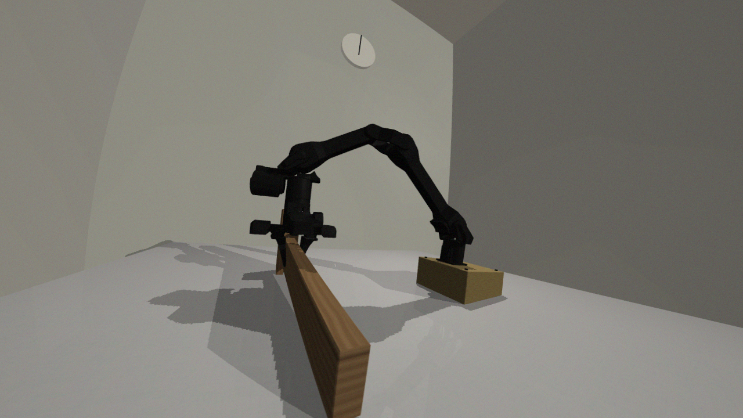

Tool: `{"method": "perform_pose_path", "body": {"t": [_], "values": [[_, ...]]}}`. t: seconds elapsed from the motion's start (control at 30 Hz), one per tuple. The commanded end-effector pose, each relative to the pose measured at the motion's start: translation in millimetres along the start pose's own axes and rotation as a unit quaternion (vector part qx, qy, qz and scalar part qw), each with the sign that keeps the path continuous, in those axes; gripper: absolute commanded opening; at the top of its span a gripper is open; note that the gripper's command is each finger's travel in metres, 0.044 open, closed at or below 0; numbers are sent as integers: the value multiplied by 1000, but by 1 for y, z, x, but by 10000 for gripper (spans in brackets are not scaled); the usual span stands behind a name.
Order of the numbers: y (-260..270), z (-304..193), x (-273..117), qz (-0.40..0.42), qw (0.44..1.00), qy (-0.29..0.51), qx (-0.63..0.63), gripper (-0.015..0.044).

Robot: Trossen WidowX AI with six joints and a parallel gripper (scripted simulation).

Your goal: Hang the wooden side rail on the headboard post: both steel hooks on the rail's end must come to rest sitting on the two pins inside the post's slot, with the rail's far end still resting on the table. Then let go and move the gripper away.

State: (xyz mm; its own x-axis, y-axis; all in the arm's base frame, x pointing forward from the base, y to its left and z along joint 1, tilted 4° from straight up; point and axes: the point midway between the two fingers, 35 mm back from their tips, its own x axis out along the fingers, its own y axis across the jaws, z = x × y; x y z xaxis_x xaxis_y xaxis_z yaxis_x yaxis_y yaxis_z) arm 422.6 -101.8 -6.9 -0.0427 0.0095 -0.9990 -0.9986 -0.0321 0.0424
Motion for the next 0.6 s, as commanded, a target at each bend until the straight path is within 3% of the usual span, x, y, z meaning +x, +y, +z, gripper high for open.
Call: {"method": "perform_pose_path", "body": {"t": [0.0, 0.57], "values": [[-1, -3, -3, -2, 1000, 4, -2, 0], [-1, -4, -3, -2, 1000, 4, -2, 0]]}}
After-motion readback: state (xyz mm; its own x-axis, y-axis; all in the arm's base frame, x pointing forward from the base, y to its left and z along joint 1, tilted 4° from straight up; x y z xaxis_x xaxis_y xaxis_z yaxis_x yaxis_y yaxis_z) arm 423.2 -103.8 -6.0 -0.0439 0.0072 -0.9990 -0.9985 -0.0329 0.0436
